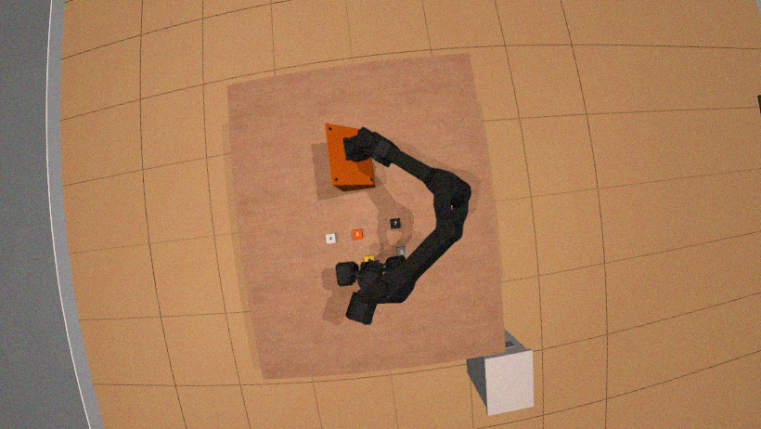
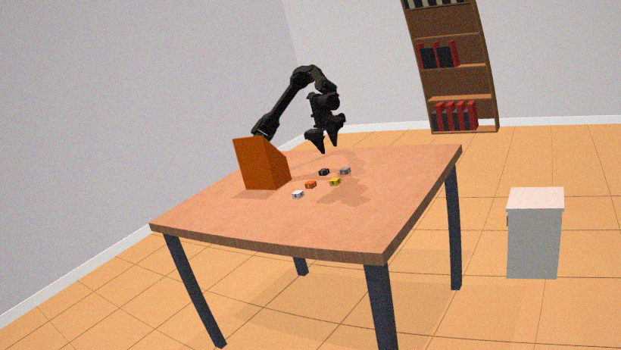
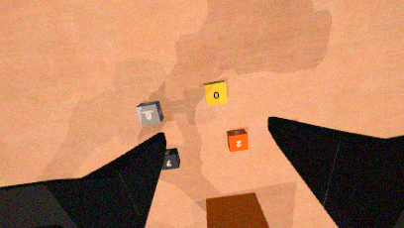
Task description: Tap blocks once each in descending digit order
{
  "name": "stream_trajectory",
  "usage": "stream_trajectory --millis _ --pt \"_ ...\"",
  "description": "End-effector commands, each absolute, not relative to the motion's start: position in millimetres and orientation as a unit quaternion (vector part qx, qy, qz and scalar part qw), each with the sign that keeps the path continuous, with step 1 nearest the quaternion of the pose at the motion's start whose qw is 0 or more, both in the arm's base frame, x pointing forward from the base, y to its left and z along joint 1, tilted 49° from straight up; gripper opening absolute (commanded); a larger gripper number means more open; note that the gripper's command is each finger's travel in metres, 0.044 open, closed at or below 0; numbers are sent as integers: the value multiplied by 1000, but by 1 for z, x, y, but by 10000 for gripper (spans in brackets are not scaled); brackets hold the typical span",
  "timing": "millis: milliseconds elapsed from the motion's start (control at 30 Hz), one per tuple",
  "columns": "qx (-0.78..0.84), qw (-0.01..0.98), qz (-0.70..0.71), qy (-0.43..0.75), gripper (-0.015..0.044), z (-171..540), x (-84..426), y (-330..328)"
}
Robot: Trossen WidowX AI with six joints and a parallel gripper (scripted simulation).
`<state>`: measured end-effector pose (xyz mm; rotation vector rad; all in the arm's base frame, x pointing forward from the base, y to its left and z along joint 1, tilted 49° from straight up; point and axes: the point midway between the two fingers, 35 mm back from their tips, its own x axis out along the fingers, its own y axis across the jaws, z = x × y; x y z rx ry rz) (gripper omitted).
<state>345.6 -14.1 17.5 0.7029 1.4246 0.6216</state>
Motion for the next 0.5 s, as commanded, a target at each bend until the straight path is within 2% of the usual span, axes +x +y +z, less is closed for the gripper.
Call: stream_trajectory --millis 0,467 --pt "308 656 278 631 400 15 345 -13" --pt "308 656 278 631 400 20 341 -9"
